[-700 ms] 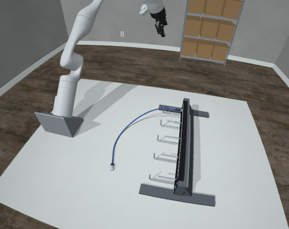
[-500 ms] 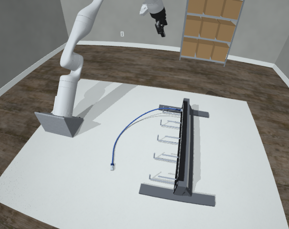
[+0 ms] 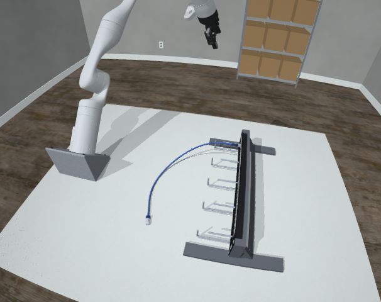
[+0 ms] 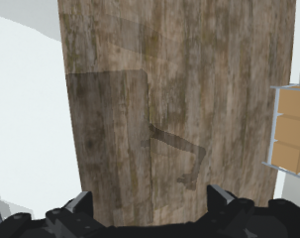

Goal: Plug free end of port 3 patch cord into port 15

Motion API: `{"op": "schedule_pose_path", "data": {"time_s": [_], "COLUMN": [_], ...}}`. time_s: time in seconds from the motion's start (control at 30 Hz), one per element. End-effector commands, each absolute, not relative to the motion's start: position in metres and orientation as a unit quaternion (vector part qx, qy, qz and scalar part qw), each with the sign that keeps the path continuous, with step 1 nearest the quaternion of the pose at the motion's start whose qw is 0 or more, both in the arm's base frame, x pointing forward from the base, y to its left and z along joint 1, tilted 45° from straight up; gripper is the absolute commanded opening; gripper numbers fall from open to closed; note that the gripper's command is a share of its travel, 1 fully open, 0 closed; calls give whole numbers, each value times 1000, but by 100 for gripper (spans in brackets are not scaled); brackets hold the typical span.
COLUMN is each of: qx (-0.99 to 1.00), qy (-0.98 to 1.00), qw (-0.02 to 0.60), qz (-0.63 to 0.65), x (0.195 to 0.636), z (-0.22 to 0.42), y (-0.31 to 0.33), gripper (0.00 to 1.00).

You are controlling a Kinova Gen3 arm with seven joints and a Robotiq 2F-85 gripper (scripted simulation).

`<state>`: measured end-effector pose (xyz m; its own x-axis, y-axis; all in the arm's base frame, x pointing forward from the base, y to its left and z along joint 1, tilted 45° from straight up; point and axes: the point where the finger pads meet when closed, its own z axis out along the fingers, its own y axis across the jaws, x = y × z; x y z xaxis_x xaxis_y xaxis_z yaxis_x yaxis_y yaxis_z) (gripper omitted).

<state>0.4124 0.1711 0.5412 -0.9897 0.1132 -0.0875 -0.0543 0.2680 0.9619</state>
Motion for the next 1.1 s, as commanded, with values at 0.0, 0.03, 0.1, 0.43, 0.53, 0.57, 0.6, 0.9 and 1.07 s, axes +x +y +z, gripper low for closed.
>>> {"op": "schedule_pose_path", "data": {"time_s": [0.0, 0.03, 0.1, 0.43, 0.53, 0.57, 0.6, 0.9, 1.07], "qx": [25, 29, 43, 136, 166, 175, 185, 263, 296], "qy": [794, 794, 796, 806, 808, 809, 809, 812, 812], "qw": [68, 66, 62, 27, 15, 10, 6, -34, -54], "qz": [604, 603, 600, 575, 565, 561, 557, 520, 500], "x": [416, 419, 428, 475, 486, 490, 492, 506, 505], "z": [537, 533, 521, 433, 402, 391, 381, 287, 242], "y": [168, 166, 160, 119, 105, 101, 96, 59, 42], "gripper": [100, 100, 100, 100, 100, 100, 100, 100, 100]}}
